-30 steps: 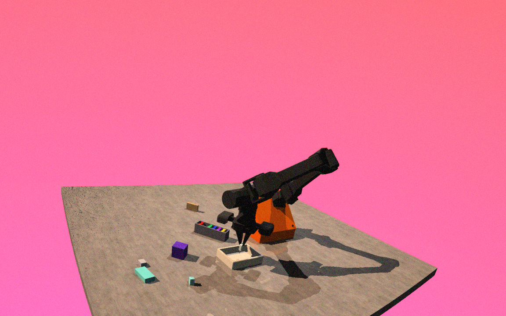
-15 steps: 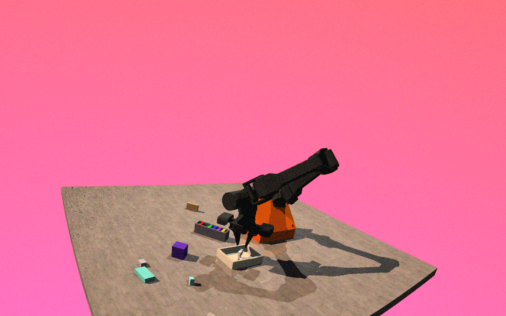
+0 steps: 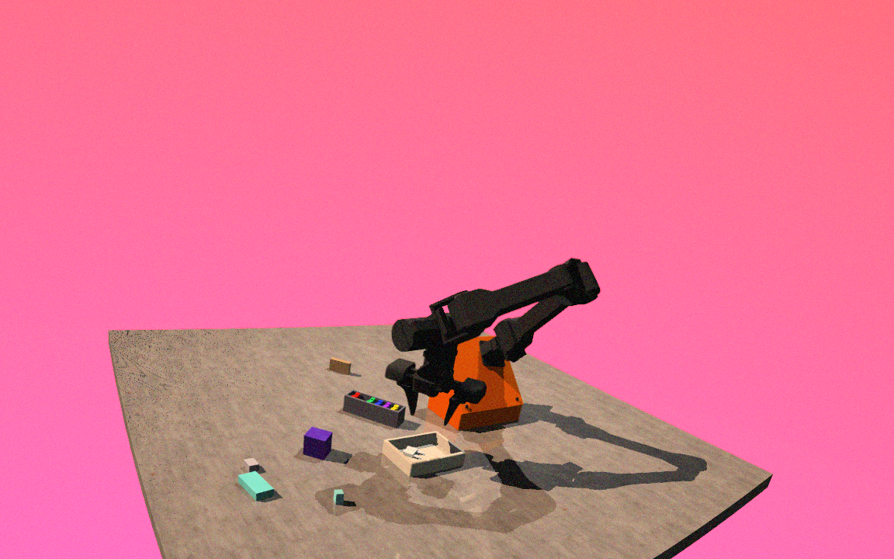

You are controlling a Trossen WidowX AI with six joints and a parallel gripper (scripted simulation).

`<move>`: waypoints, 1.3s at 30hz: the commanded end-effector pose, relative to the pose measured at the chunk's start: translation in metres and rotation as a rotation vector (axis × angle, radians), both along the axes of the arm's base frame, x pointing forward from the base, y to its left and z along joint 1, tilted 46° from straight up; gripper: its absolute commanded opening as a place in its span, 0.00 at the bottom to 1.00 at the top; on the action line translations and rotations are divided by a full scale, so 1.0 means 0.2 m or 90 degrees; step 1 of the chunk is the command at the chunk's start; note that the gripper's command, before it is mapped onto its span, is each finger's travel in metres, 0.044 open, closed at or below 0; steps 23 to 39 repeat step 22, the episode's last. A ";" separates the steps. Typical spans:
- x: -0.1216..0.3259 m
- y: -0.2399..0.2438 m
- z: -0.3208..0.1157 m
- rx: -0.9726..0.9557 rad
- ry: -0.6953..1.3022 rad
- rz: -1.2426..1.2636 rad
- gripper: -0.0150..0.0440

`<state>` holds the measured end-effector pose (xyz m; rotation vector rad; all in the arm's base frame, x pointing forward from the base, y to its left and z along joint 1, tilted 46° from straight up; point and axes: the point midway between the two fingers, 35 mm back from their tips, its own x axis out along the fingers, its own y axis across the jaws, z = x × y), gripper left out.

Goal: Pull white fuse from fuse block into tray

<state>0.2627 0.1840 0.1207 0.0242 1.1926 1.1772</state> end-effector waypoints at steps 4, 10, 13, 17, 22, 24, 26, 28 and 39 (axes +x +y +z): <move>0.00 -0.01 0.03 0.004 -0.004 0.005 0.81; -0.01 -0.01 0.01 -0.001 0.003 0.003 0.81; -0.01 -0.01 0.01 -0.001 0.003 0.003 0.81; -0.01 -0.01 0.01 -0.001 0.003 0.003 0.81; -0.01 -0.01 0.01 -0.001 0.003 0.003 0.81; -0.01 -0.01 0.01 -0.001 0.003 0.003 0.81; -0.01 -0.01 0.01 -0.001 0.003 0.003 0.81; -0.01 -0.01 0.01 -0.001 0.003 0.003 0.81; -0.01 -0.01 0.01 -0.001 0.003 0.003 0.81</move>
